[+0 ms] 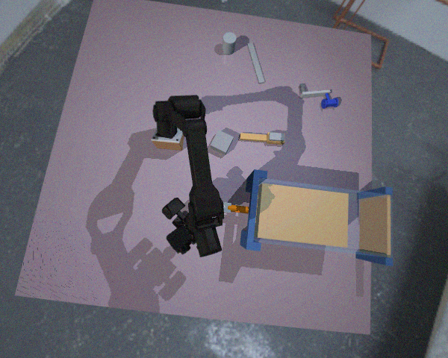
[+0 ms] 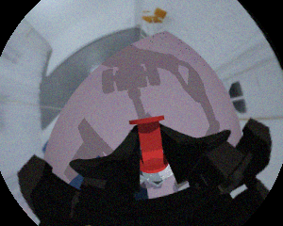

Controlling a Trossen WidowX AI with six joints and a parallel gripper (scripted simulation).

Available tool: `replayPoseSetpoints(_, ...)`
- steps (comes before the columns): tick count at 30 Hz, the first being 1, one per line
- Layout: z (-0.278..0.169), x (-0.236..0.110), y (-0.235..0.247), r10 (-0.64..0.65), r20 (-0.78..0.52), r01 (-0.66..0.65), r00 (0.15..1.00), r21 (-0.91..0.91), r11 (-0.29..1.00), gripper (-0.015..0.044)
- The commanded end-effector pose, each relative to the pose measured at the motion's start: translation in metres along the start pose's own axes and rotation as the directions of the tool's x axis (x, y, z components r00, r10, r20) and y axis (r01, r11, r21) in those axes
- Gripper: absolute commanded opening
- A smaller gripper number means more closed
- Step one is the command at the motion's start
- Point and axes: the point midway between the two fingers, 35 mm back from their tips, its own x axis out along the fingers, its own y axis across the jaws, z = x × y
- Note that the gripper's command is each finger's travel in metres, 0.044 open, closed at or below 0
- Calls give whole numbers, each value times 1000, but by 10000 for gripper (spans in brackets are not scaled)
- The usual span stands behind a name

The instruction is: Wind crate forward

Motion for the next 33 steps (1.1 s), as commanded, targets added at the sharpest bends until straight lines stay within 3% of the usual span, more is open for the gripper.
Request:
replayPoseSetpoints(1, -8, -4, 18, 38, -9, -38, 999, -7, 999, 0)
replayPoseSetpoints(33, -34, -18, 54, 41, -12, -41, 999, -9, 999, 0)
